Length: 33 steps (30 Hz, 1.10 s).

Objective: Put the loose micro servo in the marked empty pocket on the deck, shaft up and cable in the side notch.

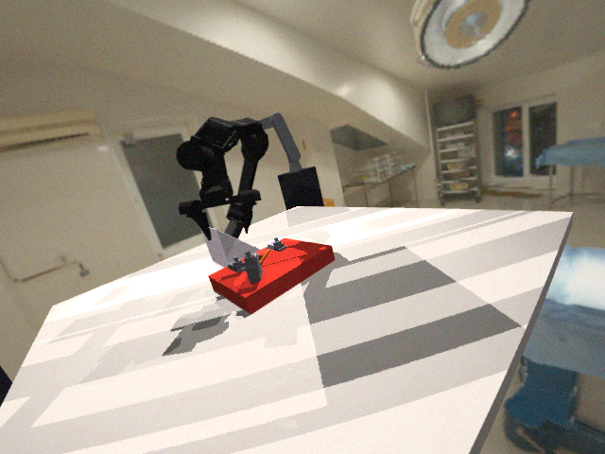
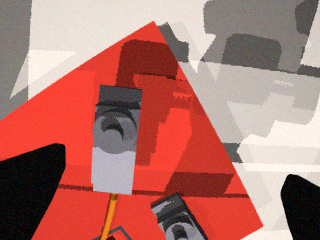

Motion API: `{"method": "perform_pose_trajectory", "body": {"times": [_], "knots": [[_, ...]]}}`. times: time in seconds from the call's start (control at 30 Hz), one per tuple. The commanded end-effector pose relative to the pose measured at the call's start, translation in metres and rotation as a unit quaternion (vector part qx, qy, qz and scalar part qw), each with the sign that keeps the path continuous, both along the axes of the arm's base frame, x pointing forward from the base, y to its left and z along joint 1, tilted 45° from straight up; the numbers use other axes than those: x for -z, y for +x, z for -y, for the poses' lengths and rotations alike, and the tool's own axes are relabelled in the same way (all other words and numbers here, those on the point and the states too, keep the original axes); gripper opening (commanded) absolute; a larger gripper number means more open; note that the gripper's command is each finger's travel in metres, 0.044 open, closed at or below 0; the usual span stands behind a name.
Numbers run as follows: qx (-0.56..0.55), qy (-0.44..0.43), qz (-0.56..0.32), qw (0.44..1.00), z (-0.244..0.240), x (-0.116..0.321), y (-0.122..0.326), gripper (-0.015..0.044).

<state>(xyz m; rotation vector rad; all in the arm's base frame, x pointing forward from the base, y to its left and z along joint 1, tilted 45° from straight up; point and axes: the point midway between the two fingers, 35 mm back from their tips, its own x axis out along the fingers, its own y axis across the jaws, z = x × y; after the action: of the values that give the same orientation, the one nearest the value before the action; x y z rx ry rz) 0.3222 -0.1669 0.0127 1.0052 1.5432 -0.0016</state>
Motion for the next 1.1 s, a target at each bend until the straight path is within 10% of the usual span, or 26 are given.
{"method": "perform_pose_trajectory", "body": {"times": [0.0, 1.07], "knots": [[-0.034, 0.065, -0.023, 0.997, -0.049, -0.001, -0.006, 0.0440], [-0.038, 0.075, -0.026, 0.996, -0.086, 0.031, -0.005, 0.0440]]}}
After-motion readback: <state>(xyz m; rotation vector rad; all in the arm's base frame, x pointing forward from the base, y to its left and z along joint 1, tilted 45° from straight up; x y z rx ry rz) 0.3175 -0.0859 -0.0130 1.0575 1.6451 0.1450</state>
